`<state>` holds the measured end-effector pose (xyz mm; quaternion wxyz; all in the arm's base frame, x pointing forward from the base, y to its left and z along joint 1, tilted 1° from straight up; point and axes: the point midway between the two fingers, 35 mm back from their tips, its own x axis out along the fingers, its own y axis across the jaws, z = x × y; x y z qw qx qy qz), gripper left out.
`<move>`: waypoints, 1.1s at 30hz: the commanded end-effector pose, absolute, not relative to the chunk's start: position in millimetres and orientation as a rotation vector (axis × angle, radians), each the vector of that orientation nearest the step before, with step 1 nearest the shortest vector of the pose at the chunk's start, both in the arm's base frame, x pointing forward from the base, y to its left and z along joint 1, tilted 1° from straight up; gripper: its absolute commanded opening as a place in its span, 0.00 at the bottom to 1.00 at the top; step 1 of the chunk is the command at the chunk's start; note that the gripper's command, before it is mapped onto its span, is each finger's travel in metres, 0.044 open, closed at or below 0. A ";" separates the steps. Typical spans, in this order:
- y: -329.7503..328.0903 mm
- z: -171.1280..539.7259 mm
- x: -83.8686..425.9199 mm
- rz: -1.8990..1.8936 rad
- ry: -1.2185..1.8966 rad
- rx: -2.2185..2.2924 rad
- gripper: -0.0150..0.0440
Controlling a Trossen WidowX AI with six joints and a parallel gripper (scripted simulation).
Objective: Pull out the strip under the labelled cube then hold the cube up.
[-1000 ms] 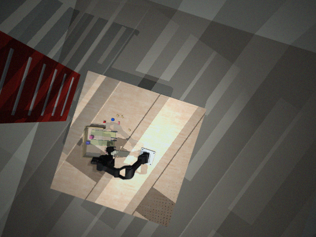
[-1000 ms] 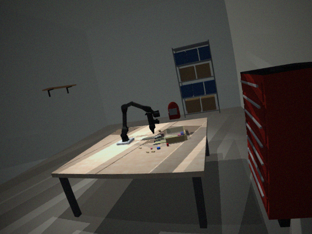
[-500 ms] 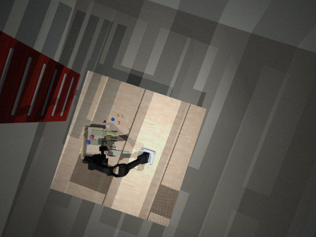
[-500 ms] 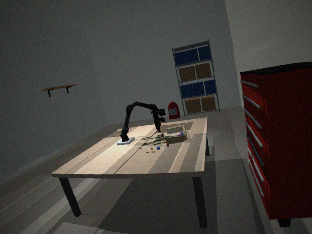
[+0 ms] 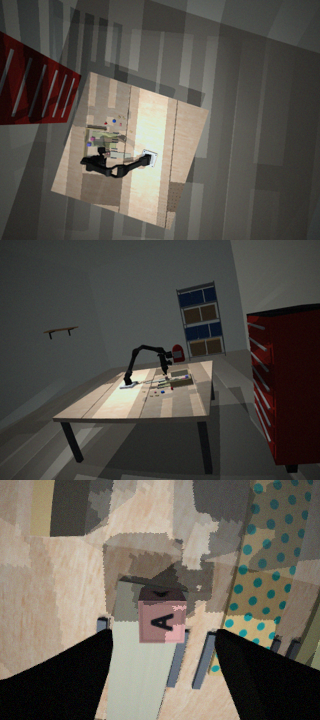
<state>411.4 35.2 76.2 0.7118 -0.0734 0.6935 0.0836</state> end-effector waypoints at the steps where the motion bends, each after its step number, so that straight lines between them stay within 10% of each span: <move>1: 34.9 66.8 410.4 0.187 1.548 -0.167 0.68; 33: 36.0 29.1 410.6 0.187 1.544 -0.164 0.59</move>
